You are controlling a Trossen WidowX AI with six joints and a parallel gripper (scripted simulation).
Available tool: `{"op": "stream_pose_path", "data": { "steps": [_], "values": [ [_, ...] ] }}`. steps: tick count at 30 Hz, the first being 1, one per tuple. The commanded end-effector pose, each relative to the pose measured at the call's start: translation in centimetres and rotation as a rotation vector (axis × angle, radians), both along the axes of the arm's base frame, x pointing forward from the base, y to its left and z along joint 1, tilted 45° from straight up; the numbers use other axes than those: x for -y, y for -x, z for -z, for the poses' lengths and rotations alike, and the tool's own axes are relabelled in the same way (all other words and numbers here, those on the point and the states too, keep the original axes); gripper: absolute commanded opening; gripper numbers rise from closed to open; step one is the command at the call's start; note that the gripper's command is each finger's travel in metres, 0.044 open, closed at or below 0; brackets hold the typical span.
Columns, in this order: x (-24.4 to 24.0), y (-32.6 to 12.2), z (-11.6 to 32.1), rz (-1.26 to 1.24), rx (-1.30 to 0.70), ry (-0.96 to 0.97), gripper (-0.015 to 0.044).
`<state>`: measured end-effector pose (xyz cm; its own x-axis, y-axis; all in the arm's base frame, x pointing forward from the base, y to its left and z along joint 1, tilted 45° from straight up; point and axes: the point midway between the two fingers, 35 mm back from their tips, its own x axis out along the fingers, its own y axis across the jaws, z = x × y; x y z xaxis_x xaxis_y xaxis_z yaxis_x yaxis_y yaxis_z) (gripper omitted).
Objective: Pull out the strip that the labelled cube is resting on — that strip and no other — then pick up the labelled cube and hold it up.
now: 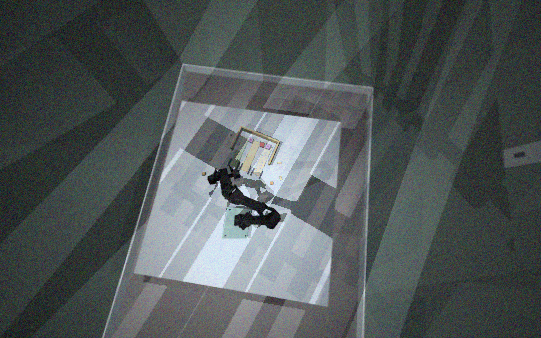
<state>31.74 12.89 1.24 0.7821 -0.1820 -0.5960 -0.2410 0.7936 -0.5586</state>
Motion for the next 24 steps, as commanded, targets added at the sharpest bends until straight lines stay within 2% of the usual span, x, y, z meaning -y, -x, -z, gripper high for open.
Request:
{"op": "stream_pose_path", "data": {
  "steps": [1, 5, 16, 24],
  "values": [
    [5.5, -0.6, -3.0, 0.167, 0.083, 0.093, 0.0400],
    [10.4, -0.5, -5.9, 0.331, 0.154, 0.173, 0.0400],
    [10.6, -0.4, -6.1, 0.340, 0.157, 0.177, 0.0400],
    [13.2, -3.0, -4.8, 0.506, 0.046, 0.102, 0.0190]
  ]
}}
